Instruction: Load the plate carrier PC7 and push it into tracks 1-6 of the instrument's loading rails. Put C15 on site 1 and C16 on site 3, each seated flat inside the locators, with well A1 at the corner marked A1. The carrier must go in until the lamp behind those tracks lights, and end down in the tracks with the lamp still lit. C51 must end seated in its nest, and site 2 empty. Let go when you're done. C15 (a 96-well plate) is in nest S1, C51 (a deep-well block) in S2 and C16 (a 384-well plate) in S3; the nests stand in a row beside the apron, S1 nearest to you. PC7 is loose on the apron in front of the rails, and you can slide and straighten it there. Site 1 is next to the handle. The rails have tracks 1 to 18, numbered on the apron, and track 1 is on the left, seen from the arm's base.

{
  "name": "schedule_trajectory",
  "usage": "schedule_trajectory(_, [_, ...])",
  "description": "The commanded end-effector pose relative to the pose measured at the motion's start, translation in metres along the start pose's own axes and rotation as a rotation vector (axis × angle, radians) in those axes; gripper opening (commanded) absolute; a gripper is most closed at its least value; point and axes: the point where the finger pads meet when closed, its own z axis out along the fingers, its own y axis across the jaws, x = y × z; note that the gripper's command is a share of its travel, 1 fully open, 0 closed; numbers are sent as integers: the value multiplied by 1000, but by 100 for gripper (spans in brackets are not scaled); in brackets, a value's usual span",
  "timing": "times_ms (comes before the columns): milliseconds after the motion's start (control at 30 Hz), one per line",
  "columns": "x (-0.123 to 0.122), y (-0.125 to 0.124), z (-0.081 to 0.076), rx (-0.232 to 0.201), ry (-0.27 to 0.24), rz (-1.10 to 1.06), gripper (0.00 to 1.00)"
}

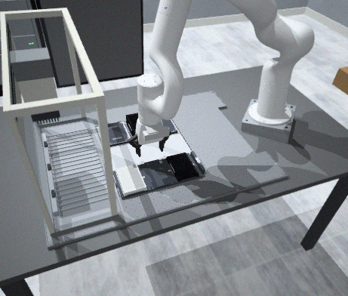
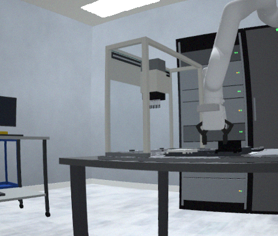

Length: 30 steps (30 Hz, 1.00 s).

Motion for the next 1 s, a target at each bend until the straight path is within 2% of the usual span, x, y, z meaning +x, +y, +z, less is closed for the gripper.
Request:
schedule_trajectory(0, [0,1,-7,-2,0,0,100])
schedule_trajectory(967, [0,1,-49,-2,0,0,100])
